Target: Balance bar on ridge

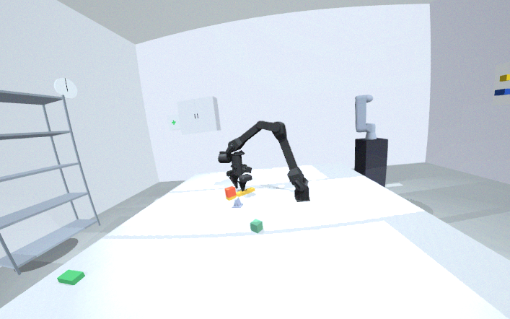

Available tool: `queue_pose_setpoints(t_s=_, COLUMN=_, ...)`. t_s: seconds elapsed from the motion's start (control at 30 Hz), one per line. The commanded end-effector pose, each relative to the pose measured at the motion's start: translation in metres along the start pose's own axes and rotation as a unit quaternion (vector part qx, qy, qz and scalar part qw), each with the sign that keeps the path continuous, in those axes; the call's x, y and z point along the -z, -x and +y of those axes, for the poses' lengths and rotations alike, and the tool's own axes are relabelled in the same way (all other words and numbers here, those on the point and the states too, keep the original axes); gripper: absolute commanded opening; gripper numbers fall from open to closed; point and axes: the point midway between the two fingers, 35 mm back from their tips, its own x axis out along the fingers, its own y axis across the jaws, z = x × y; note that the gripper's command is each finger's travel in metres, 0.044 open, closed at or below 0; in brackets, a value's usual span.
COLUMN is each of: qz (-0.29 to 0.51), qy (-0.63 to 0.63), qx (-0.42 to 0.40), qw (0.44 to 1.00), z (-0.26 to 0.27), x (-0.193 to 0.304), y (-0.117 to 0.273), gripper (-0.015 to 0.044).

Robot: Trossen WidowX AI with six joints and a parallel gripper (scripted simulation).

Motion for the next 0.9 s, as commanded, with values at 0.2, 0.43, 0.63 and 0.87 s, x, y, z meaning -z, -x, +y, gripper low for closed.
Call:
queue_pose_setpoints(t_s=0.2, qz=-0.005, qy=0.002, qx=0.004, qw=1.0, z=-0.003, x=-0.003, y=-0.018, gripper=0.0315)
queue_pose_setpoints(t_s=0.43, qz=-0.005, qy=0.002, qx=0.005, qw=1.0, z=-0.003, x=-0.003, y=-0.024, gripper=0.0315)
queue_pose_setpoints(t_s=0.63, qz=-0.005, qy=0.002, qx=0.005, qw=1.0, z=-0.003, x=-0.003, y=-0.024, gripper=0.0315)
queue_pose_setpoints(t_s=0.87, qz=-0.002, qy=0.0, qx=0.004, qw=1.0, z=-0.002, x=-0.001, y=-0.023, gripper=0.0263)
